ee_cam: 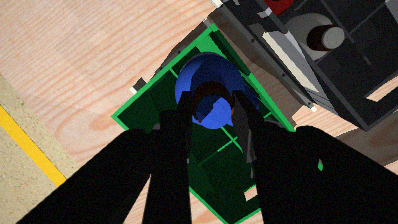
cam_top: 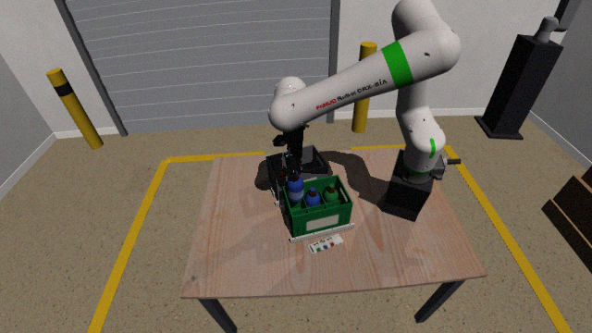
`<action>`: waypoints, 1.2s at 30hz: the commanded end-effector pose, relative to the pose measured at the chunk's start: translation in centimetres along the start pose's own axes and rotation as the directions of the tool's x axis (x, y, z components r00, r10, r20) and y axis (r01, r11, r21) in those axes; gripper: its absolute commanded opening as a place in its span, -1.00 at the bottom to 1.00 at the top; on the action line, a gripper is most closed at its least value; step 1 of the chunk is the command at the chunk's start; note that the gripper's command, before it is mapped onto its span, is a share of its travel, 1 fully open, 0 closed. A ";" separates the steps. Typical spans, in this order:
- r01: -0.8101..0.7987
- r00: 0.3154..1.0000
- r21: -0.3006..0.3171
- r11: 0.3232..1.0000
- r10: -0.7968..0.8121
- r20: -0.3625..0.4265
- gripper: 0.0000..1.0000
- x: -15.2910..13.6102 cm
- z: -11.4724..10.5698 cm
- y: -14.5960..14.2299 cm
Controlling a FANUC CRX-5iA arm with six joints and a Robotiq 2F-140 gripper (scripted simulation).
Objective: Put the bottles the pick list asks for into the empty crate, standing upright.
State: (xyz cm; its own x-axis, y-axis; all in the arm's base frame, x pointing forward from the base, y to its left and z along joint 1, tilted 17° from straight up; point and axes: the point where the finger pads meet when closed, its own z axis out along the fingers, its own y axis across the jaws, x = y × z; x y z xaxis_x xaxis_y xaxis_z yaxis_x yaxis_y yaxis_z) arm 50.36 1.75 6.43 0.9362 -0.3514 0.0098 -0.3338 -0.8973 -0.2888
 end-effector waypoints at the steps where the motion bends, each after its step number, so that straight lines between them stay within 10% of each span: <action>1: 0.000 1.000 0.000 1.000 0.000 -0.002 -0.80 0.1 0.0 0.0; 36: 0.000 1.000 0.000 1.000 0.000 -0.002 -0.80 0.1 3.0 0.0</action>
State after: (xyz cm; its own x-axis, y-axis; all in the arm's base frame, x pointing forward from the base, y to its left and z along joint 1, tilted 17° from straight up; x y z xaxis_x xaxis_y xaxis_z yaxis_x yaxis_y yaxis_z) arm 50.69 2.58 3.44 0.9362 -0.3514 0.0096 -0.3338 -0.8973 -0.2888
